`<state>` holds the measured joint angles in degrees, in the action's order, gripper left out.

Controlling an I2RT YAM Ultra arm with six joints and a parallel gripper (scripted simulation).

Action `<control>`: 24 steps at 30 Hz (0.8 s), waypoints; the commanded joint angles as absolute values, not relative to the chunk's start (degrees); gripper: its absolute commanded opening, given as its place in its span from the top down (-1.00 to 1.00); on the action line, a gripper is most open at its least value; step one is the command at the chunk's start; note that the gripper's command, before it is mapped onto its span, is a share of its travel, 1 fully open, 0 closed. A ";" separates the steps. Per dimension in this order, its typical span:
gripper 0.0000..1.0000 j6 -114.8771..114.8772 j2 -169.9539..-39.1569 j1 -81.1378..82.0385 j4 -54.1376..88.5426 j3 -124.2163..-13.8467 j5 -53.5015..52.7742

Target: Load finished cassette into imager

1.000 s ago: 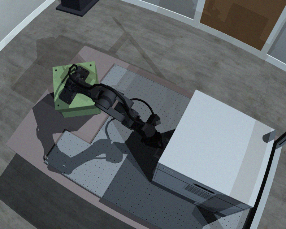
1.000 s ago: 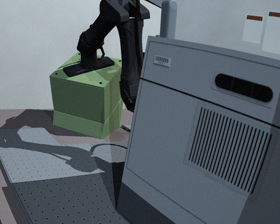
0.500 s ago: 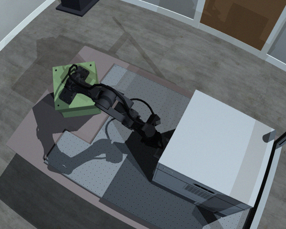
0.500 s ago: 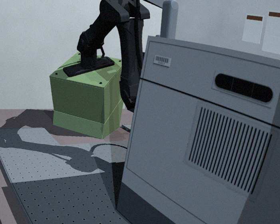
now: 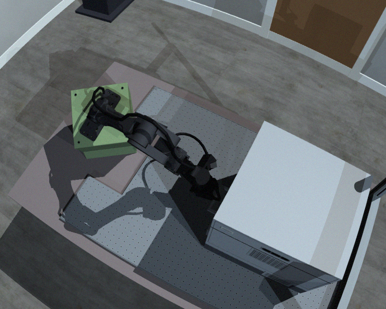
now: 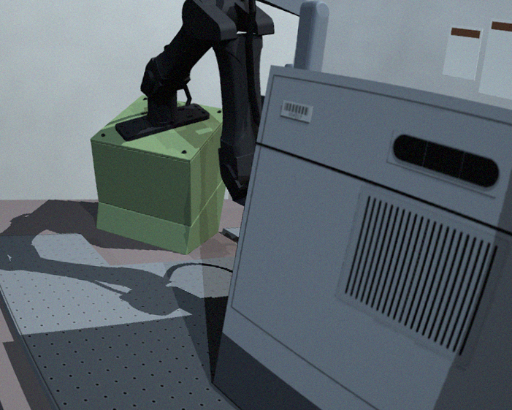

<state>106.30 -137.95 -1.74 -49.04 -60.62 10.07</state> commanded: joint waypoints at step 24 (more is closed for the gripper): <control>0.30 105.65 -134.53 -0.65 -50.67 -56.30 10.29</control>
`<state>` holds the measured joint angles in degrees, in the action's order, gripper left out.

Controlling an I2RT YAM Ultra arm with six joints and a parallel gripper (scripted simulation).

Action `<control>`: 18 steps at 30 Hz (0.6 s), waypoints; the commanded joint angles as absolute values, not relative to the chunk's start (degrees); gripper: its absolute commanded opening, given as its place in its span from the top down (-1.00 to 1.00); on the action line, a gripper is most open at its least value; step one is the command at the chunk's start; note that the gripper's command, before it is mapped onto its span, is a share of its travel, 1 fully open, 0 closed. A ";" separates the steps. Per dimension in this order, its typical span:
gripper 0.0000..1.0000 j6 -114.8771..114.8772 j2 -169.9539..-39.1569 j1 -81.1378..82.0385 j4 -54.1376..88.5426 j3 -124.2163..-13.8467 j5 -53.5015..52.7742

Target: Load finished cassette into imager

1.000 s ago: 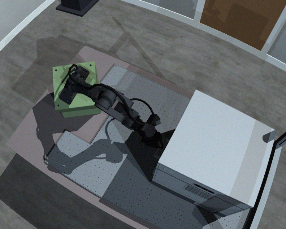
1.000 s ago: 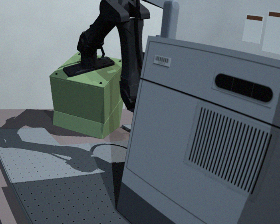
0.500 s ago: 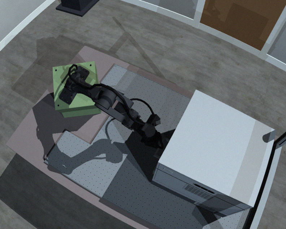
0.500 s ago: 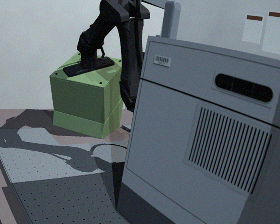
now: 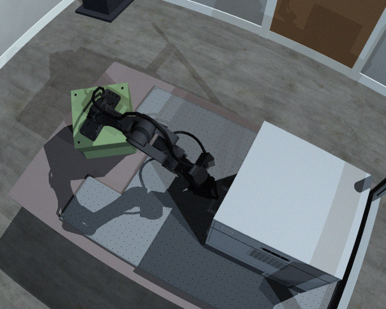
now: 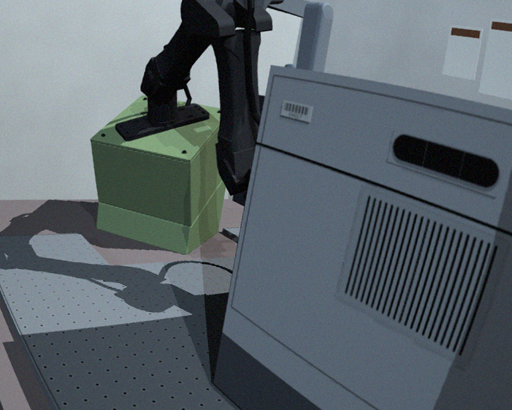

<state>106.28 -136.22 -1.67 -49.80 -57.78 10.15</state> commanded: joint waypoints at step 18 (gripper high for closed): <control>0.30 105.38 -130.85 -0.10 -51.70 -51.35 10.79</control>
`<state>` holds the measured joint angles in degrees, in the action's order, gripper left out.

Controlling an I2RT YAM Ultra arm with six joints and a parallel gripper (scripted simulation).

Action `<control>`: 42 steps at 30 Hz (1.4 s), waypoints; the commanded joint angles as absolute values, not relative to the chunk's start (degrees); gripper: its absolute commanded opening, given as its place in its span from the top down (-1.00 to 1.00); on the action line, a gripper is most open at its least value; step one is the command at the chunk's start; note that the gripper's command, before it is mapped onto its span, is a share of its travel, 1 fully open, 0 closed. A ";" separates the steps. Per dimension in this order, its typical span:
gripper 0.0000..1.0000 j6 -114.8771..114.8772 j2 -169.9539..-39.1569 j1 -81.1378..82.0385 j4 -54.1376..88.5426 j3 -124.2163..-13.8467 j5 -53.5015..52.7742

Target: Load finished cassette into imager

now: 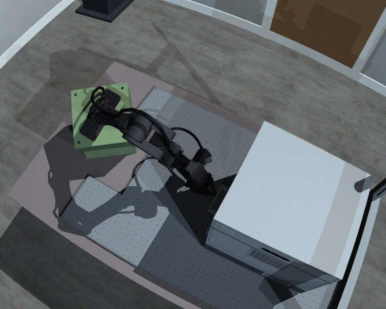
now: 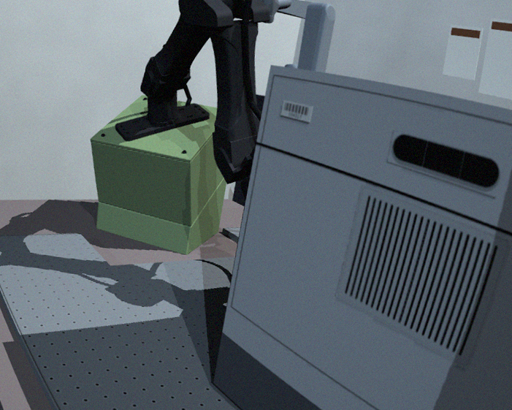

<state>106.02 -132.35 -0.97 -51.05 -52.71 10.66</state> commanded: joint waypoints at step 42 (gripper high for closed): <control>0.30 104.77 -124.19 0.93 -52.61 -42.12 11.70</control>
